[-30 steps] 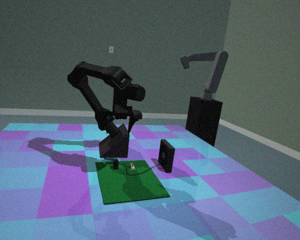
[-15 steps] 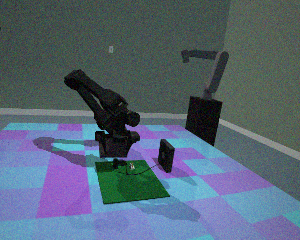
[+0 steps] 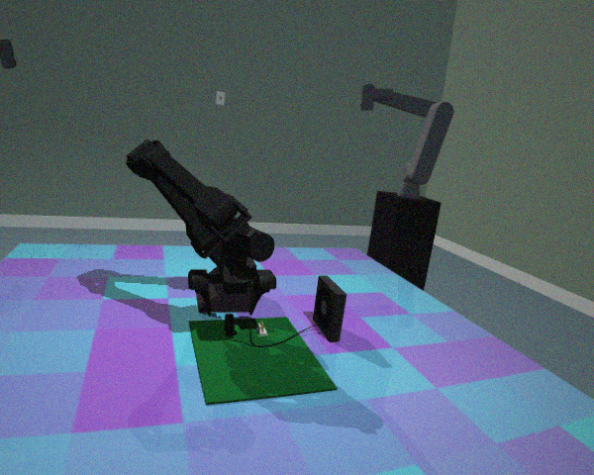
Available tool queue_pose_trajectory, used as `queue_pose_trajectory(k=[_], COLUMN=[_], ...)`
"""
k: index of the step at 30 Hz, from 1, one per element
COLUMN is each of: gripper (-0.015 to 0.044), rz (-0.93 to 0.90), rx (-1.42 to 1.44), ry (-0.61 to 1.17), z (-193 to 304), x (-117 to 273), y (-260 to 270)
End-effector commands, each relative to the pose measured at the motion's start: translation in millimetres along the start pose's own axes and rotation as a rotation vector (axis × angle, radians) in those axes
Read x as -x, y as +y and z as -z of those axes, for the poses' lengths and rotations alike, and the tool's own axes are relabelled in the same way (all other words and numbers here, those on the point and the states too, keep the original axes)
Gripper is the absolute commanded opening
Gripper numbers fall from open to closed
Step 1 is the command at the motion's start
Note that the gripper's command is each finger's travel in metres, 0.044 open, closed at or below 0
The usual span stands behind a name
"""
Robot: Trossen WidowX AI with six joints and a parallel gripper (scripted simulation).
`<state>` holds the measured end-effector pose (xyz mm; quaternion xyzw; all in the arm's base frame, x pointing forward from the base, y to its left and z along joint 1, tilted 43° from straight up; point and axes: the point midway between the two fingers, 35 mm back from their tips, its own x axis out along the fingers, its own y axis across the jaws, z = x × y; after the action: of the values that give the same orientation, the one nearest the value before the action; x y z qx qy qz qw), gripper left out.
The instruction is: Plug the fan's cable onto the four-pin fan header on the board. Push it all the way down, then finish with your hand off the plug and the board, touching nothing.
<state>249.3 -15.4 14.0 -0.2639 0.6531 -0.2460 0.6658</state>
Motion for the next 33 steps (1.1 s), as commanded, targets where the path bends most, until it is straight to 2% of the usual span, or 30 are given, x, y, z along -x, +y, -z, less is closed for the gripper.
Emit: queue_pose_trajectory(k=[1, 22, 33], gripper=[0.0440, 0.0440, 0.0151], rz=[0.008, 0.011, 0.005], rx=[0.013, 0.012, 0.002], ry=[0.009, 0.010, 0.005], z=[3, 4, 3], x=[-8, -31, -29], y=[0, -1, -1])
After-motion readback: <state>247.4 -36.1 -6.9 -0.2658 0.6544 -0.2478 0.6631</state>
